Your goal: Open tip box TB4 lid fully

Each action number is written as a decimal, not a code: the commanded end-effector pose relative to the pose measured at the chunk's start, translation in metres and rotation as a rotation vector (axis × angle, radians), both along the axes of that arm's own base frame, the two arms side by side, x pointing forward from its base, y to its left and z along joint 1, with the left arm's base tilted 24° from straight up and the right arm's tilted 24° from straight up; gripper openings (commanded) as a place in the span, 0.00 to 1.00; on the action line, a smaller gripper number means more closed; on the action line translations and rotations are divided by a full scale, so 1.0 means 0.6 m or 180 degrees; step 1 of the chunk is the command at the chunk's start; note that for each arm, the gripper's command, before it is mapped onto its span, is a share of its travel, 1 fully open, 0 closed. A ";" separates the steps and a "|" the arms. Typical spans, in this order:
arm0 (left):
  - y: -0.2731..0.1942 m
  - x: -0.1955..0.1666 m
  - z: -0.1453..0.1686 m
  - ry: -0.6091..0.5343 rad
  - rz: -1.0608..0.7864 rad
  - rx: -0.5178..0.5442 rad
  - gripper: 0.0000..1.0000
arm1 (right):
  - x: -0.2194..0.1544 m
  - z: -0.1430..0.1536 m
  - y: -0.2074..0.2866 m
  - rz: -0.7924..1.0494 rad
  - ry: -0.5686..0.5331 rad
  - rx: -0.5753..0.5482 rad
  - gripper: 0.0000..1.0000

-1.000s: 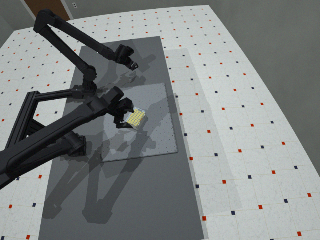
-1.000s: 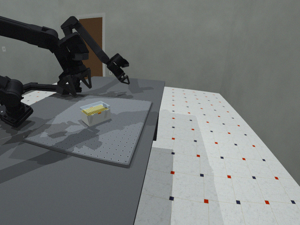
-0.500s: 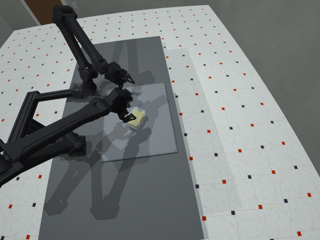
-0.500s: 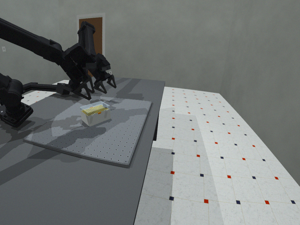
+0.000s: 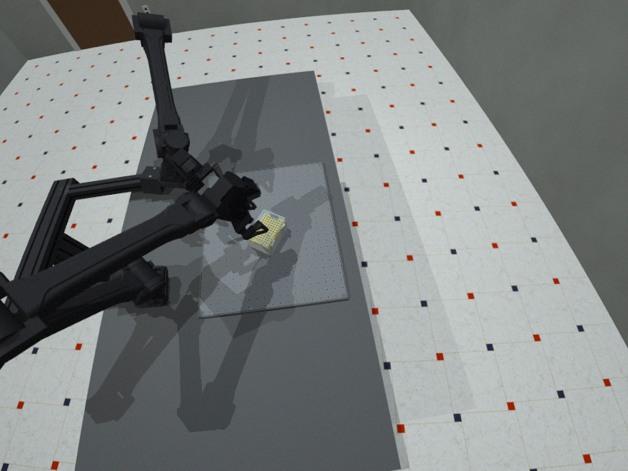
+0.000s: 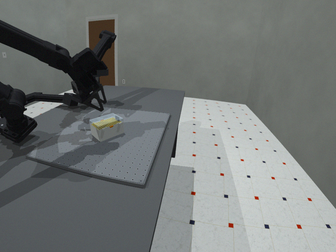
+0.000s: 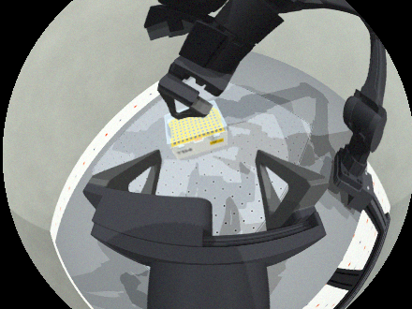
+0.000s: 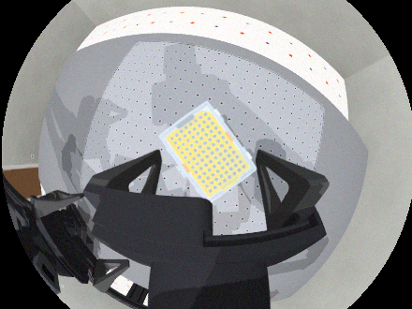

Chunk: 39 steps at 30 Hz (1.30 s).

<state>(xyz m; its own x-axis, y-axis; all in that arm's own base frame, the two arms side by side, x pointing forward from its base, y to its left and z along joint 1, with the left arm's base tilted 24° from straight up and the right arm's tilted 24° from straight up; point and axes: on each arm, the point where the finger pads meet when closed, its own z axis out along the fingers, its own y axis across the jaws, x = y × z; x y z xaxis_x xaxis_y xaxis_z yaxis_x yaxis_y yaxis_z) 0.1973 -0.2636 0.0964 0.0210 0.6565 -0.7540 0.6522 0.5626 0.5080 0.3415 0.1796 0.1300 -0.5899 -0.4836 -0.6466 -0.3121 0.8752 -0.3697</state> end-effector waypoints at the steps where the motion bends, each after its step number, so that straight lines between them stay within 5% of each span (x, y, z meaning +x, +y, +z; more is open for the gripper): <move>1: -0.004 0.000 0.034 -0.0106 0.0005 -0.0195 1.00 | 0.006 0.003 0.013 0.0063 -0.0045 0.0019 1.00; 4: 0.002 -0.003 0.046 -0.0013 0.0042 -0.0566 1.00 | 0.006 0.003 0.013 0.0063 -0.0045 0.0019 1.00; 10: -0.006 0.008 0.092 -0.0071 0.0155 -0.0766 1.00 | 0.027 0.015 -0.026 0.0218 -0.0079 -0.0120 1.00; 22: -0.005 0.016 0.101 -0.0094 0.0207 -0.0779 1.00 | 0.075 0.016 -0.133 0.0993 -0.0184 0.0020 1.00; 28: -0.051 -0.035 0.126 0.0192 0.0041 -0.0769 1.00 | 0.078 0.030 -0.195 0.1375 -0.0460 0.0140 1.00; 39: -0.094 -0.139 0.204 0.0419 -0.0257 -0.0452 1.00 | -0.012 -0.066 -0.228 0.2130 -0.0509 0.0182 1.00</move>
